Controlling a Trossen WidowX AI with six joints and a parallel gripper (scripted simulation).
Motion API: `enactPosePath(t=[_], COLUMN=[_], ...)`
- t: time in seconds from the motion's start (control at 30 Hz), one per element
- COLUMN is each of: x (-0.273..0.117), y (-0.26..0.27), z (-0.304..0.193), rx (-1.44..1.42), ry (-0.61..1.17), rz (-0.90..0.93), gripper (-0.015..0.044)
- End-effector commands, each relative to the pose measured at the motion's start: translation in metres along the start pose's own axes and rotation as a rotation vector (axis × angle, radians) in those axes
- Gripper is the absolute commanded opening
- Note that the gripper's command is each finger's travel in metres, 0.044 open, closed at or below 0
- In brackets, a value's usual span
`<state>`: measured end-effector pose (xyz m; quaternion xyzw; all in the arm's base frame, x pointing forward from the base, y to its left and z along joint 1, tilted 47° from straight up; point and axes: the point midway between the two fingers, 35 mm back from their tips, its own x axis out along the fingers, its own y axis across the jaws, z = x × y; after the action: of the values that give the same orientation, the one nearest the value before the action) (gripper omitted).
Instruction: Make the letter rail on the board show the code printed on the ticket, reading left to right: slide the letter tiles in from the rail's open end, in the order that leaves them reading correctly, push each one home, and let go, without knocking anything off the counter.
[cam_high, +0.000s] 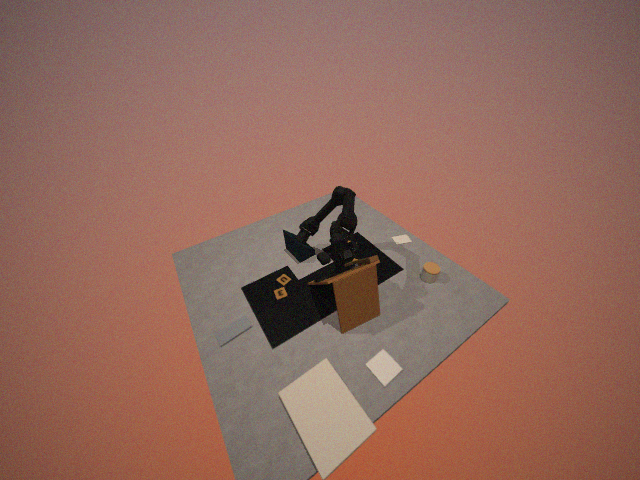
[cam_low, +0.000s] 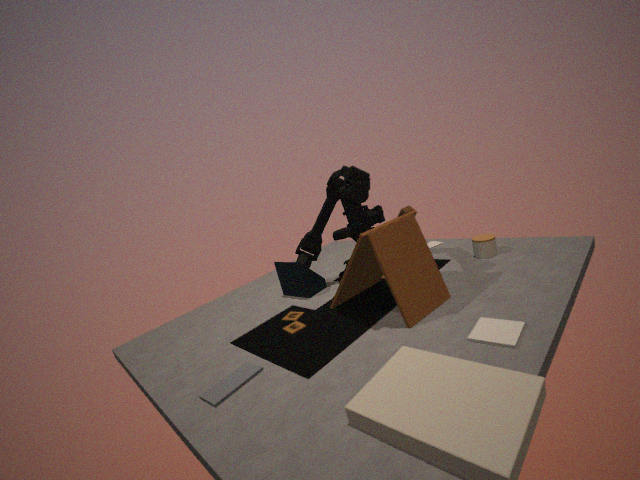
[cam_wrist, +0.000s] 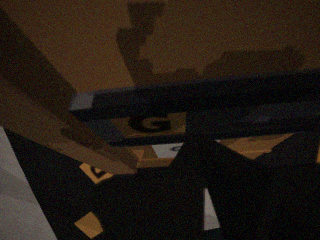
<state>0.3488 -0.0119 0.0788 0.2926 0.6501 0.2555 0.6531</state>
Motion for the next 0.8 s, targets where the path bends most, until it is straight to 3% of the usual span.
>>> enactPosePath(t=[0.0, 0.4, 0.5, 0.77], x=[-0.005, -0.011, -0.022, -0.08], y=[0.0, 0.0, -0.002, -0.008], z=[-0.004, -0.01, -0.013, -0.051], rx=[-0.004, -0.004, -0.115, -0.755], ry=[0.001, 0.001, -0.049, -0.342], rz=[-0.004, -0.004, 0.018, -0.026], gripper=[0.0, 0.0, 0.0079, 0.0289])
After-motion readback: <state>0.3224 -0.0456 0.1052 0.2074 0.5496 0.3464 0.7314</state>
